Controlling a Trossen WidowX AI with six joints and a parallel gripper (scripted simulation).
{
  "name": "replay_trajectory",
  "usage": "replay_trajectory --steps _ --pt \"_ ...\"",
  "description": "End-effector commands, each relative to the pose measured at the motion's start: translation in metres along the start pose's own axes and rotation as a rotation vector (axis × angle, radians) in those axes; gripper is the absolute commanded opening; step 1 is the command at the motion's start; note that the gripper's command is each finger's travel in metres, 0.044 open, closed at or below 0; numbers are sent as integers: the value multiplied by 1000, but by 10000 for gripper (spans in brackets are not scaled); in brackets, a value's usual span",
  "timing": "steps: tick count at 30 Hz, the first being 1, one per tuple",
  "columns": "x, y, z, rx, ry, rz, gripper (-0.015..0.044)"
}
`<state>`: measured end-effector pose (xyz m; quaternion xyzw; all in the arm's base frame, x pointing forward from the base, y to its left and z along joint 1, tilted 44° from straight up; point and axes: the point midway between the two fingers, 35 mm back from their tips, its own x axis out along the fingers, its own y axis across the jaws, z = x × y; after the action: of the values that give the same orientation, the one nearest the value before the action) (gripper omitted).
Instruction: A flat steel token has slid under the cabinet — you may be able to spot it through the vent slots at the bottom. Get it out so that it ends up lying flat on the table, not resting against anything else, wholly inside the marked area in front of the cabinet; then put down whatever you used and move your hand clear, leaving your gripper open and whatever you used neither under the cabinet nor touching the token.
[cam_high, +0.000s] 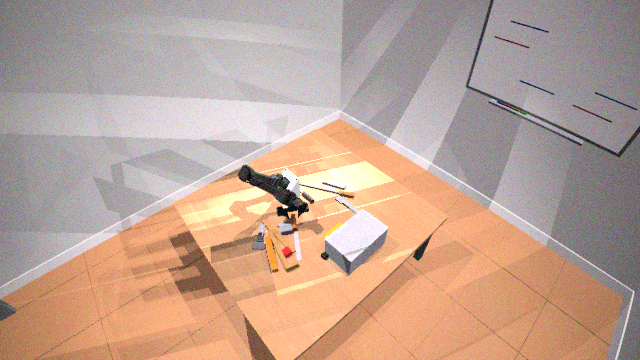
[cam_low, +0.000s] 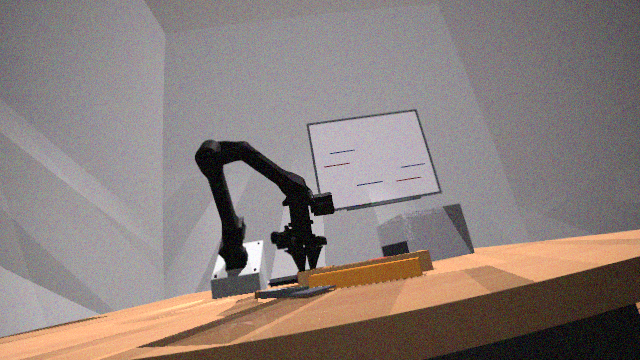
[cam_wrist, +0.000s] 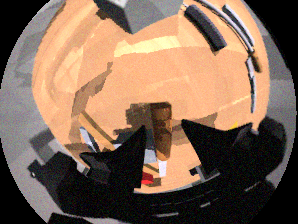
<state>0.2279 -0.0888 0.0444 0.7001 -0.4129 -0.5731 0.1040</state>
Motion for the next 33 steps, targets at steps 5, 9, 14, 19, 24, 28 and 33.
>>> replay_trajectory --steps 5,9,14,19,24,28,33 --pt "-28 1 -3 -5 11 -6 270" --pt "-42 1 -3 -16 11 -6 270" --pt "-50 1 -3 -23 10 -6 270" --pt "-50 1 -3 -43 10 -6 270" --pt "-50 1 -3 -82 11 -6 270" --pt "-50 1 -3 -104 11 -6 270" --pt "-50 1 -2 -93 11 -6 270"
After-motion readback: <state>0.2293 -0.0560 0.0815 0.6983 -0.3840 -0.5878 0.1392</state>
